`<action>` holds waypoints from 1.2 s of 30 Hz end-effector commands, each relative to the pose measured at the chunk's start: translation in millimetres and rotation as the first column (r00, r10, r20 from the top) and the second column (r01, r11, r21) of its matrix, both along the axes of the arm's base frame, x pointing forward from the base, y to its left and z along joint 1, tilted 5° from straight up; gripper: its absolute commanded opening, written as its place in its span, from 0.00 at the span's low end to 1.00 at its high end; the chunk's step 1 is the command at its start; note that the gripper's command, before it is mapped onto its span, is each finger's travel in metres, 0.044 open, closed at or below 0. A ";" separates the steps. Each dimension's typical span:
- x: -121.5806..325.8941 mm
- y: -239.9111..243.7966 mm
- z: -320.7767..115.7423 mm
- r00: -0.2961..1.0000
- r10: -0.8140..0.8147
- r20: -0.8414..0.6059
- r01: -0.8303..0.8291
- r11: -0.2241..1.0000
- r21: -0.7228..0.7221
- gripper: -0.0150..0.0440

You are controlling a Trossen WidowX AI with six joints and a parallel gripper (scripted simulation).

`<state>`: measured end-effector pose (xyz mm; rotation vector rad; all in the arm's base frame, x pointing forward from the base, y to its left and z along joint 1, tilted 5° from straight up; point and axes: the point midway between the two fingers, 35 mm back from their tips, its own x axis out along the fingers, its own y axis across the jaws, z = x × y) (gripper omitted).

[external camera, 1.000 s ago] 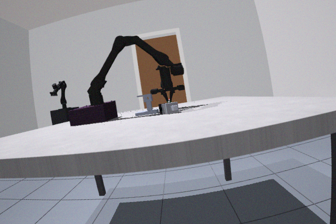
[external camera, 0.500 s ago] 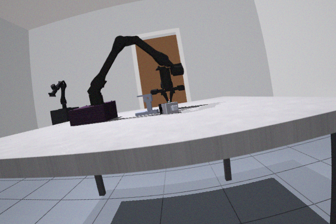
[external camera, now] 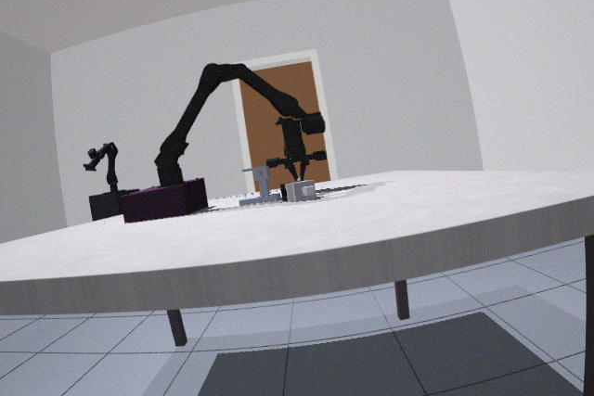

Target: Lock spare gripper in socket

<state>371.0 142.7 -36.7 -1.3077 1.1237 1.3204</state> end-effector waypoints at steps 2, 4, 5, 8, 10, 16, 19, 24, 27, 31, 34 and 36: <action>-0.6 -0.6 -3.8 1.000 0.004 -0.005 -0.004 1.000 -0.002 0.25; 0.0 0.0 -0.1 1.000 0.000 0.000 0.000 1.000 0.000 0.25; 0.0 0.0 -0.1 1.000 0.000 0.000 0.000 1.000 0.000 0.25; 0.0 0.0 -0.1 1.000 0.000 0.000 0.000 1.000 0.000 0.25; 0.0 0.0 -0.1 1.000 0.000 0.000 0.000 1.000 0.000 0.30; 0.0 0.0 -0.1 1.000 0.000 0.000 0.000 1.000 0.000 0.57; 0.0 0.0 -0.1 1.000 0.000 0.000 0.000 1.000 0.000 0.70; -0.5 0.6 9.9 1.000 0.000 -0.001 0.000 1.000 0.000 0.92; -2.1 0.6 17.5 1.000 0.001 -0.008 -0.001 1.000 -0.002 1.00; -2.5 1.3 29.0 1.000 0.003 -0.008 -0.003 1.000 -0.003 1.00; -2.4 1.9 37.9 1.000 0.005 -0.006 -0.005 1.000 -0.002 1.00; -2.5 2.2 43.7 1.000 0.006 -0.006 -0.006 1.000 -0.002 1.00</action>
